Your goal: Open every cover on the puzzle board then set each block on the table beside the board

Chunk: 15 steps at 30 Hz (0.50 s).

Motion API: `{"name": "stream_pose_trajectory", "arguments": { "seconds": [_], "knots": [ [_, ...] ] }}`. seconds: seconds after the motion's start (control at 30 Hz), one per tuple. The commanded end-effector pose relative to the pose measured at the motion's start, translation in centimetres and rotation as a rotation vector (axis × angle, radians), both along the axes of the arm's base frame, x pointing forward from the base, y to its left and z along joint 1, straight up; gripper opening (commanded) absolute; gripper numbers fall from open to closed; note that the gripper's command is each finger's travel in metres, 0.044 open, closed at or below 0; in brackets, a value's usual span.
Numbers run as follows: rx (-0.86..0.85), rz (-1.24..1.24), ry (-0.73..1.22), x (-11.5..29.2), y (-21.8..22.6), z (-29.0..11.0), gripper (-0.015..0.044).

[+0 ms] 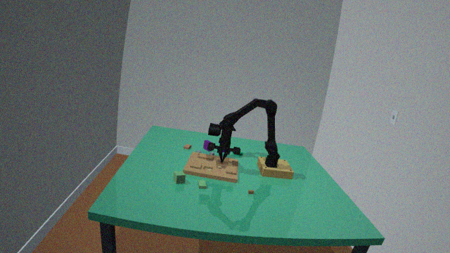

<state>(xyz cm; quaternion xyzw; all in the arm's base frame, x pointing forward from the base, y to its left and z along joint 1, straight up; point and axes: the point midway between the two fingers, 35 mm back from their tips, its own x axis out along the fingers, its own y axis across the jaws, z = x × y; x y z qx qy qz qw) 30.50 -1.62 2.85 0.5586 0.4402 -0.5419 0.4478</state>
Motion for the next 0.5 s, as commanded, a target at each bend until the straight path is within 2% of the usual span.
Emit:
{"name": "stream_pose_trajectory", "arguments": {
  "seconds": [0.0, 0.47],
  "knots": [
    [-0.003, 0.003, -0.001, 0.0, -0.1, 0.5, 0.0],
    [-0.003, 0.003, -0.001, -0.1, -0.3, 2.3, 0.0]
  ]
}}
